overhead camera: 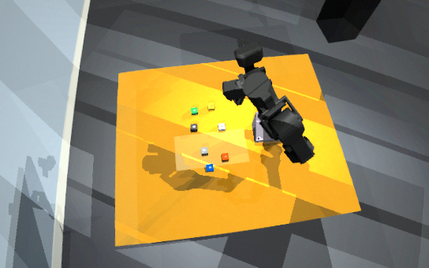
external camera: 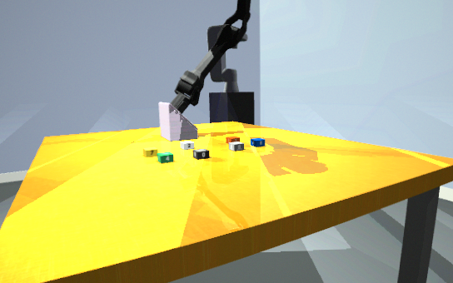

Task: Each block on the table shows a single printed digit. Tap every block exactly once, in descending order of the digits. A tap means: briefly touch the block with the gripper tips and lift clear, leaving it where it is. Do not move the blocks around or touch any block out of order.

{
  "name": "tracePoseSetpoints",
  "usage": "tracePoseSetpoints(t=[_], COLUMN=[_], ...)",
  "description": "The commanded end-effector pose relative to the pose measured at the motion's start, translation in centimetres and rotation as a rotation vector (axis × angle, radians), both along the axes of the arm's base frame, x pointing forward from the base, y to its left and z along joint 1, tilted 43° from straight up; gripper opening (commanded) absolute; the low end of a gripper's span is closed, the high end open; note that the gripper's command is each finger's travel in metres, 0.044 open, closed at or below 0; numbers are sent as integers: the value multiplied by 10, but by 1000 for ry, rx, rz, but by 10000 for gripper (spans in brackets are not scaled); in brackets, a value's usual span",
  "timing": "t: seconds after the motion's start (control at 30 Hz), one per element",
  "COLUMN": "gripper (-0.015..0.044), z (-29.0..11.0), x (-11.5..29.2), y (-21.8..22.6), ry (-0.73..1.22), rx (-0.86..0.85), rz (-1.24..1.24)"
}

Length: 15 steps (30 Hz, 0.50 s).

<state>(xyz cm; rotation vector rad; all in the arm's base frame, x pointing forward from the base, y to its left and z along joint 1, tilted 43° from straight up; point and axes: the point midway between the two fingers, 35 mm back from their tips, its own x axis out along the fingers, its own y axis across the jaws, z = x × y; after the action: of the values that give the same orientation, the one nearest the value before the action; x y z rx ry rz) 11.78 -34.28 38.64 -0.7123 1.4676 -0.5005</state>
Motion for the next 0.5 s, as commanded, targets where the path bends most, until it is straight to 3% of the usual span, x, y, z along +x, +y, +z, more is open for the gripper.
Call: tracePoseSetpoints(t=[0.0, 0.27, 0.47], gripper=[400, 400, 400], z=[-2, -110, -214], x=[1, 59, 99], y=[-1, -20, -7], ry=[-2, -67, -111], rx=[7, 324, 642], rz=[2, 57, 53])
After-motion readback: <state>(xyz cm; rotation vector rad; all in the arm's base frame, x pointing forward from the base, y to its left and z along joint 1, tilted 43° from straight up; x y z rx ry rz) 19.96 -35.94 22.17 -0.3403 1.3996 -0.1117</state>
